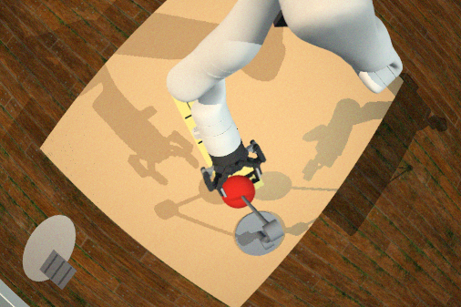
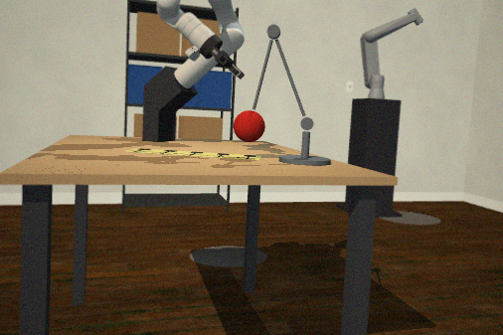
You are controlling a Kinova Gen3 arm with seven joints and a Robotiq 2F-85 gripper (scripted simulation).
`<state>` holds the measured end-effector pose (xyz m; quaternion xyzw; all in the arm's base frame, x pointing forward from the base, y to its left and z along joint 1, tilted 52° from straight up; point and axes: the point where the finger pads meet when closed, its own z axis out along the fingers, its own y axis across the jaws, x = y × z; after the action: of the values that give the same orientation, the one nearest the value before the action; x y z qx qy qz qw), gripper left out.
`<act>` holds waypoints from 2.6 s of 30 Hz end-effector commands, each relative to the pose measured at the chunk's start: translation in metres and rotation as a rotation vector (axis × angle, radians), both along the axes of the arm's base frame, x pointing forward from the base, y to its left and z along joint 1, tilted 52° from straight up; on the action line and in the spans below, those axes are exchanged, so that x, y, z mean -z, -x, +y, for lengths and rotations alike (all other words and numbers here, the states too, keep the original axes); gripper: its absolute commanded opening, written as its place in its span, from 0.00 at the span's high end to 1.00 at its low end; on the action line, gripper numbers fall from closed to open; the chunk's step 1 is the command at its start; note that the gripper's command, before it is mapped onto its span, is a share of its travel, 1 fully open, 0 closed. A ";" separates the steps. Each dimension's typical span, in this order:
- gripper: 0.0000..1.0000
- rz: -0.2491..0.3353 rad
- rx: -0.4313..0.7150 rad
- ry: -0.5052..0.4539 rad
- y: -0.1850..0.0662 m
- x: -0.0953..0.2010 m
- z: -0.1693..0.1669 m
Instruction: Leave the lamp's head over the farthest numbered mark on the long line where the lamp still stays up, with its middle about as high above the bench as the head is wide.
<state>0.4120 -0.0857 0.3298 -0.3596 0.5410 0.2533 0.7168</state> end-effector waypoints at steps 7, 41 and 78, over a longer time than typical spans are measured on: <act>0.00 0.001 0.003 0.003 -0.014 -0.004 0.017; 0.00 0.006 0.018 0.010 -0.049 -0.014 0.058; 1.00 0.007 0.013 0.009 -0.049 -0.014 0.061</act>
<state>0.4611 -0.0247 0.3436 -0.3587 0.5469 0.2478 0.7147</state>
